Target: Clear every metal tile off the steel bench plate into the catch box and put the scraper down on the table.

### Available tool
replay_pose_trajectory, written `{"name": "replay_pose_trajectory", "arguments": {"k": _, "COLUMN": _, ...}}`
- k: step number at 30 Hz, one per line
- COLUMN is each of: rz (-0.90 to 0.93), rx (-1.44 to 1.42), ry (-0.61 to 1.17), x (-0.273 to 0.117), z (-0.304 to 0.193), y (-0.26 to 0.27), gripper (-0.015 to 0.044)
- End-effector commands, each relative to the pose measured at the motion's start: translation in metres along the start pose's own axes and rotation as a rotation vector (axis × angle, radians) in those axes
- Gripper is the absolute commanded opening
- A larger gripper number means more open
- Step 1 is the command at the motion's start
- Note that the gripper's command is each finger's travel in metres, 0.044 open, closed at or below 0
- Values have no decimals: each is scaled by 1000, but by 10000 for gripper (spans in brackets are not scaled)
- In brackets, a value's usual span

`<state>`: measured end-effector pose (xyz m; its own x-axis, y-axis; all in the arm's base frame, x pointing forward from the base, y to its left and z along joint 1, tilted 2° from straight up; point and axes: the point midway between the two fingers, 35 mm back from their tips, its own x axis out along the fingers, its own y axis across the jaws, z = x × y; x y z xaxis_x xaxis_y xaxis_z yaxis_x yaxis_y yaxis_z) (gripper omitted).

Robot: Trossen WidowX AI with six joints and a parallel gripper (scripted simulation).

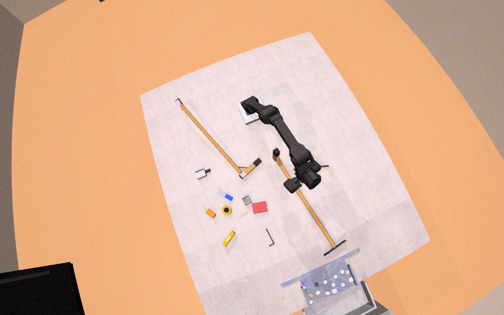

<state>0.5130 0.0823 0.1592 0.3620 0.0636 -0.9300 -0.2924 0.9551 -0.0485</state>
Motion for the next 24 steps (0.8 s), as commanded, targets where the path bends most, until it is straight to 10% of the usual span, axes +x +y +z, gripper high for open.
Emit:
{"name": "replay_pose_trajectory", "arguments": {"k": 1, "rz": -17, "rx": 4, "ry": -45, "x": -21, "z": 4, "y": 0, "gripper": 289}}
{"name": "replay_pose_trajectory", "arguments": {"k": 7, "rz": -36, "rx": 5, "ry": -92, "x": -44, "z": 5, "y": 2, "gripper": 440}}
{"name": "replay_pose_trajectory", "arguments": {"k": 24, "rz": -85, "rx": 15, "ry": -227, "x": -106, "z": 0, "y": 7, "gripper": 440}}
